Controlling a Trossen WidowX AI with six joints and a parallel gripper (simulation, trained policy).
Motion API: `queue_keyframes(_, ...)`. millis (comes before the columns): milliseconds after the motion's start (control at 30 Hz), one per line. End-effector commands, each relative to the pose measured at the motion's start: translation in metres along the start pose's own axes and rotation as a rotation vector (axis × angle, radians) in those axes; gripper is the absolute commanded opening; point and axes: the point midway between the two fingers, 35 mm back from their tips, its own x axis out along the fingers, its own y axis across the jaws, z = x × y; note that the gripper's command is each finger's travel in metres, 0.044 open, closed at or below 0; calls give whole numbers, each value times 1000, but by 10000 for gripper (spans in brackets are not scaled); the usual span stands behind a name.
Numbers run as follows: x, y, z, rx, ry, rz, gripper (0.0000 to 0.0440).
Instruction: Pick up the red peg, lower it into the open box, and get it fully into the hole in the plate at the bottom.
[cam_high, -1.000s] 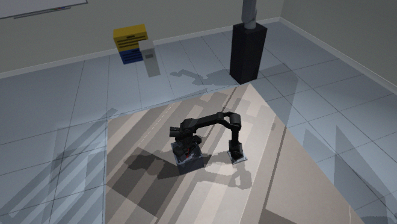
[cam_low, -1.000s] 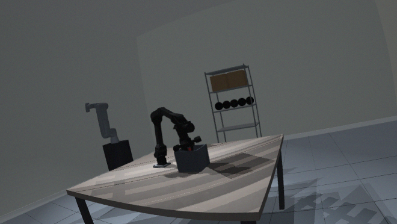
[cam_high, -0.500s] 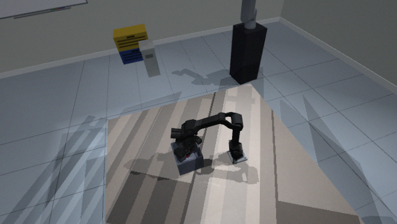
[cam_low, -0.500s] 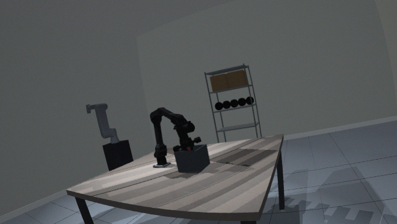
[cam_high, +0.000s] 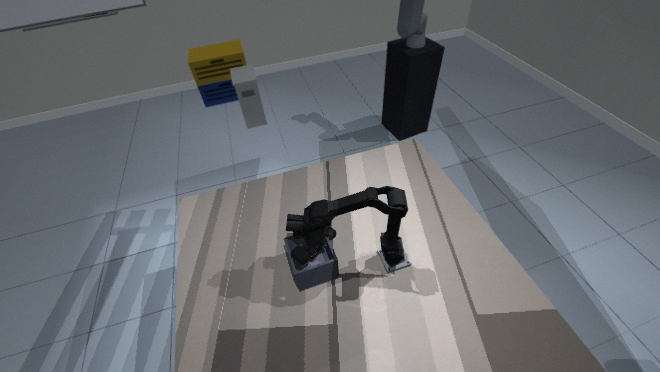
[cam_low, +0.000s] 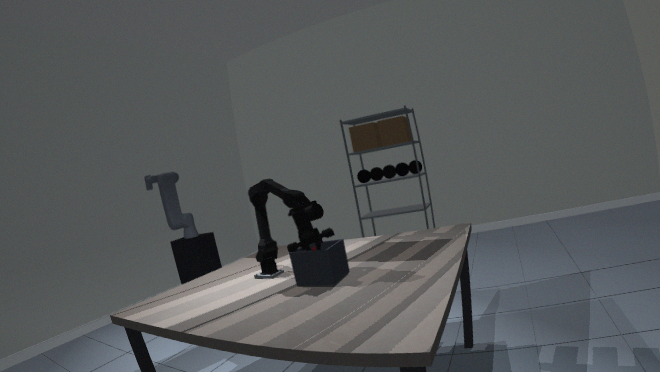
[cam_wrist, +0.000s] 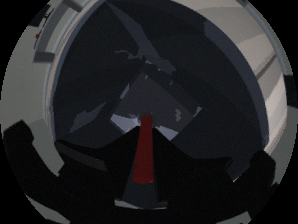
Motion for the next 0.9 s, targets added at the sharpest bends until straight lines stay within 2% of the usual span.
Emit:
queue_keyframes(0, 61, -26, -16, -9, 177, -71, 16)
queue_keyframes(367, 62, -26, -16, -9, 180, -74, 82)
queue_keyframes(500, 62, -27, -16, -9, 180, -74, 167)
queue_keyframes(867, 62, -27, -16, -9, 180, -74, 171)
